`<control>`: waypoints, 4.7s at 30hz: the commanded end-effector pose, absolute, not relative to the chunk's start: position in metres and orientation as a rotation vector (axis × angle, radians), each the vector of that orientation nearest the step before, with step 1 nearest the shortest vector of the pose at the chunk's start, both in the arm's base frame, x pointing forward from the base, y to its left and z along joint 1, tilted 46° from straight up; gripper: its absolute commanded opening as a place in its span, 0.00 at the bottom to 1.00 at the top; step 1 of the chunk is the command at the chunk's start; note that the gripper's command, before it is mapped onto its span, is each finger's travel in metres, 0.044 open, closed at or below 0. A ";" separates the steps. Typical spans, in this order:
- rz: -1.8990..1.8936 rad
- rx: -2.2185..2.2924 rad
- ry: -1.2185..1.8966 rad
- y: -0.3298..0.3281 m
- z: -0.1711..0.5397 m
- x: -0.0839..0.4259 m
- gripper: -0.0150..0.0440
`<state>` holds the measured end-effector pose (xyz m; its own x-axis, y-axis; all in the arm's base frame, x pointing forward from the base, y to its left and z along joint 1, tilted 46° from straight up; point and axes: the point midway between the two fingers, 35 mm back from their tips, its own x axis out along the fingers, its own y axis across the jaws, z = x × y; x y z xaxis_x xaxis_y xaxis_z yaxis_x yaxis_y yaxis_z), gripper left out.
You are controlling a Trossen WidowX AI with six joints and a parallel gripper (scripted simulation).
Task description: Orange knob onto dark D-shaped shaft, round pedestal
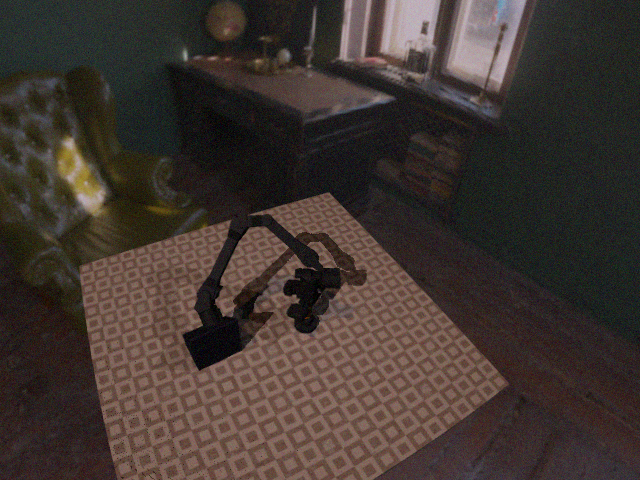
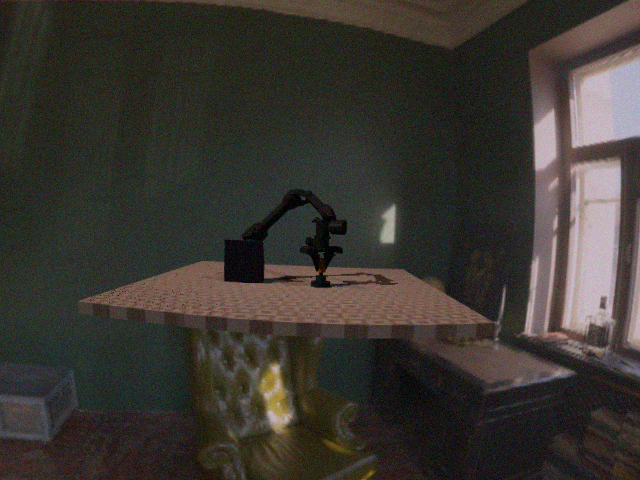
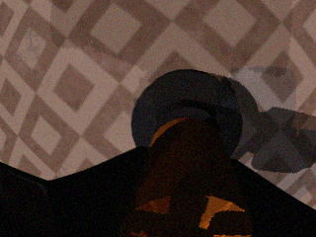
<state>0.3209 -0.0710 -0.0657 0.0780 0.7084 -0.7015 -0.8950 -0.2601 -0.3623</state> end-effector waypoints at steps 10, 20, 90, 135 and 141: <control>1.578 -1.091 0.161 -0.074 -0.067 0.323 0.25; 1.578 -1.091 0.161 -0.072 -0.066 0.321 0.25; 1.622 -1.252 -0.005 -0.074 -0.065 0.321 0.25; 1.621 -1.252 -0.005 -0.074 -0.066 0.323 0.25; 1.622 -1.252 -0.005 -0.073 -0.066 0.321 0.25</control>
<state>0.3222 -0.0717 -0.0669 0.0809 0.7070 -0.7025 -0.7027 -0.4594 -0.5433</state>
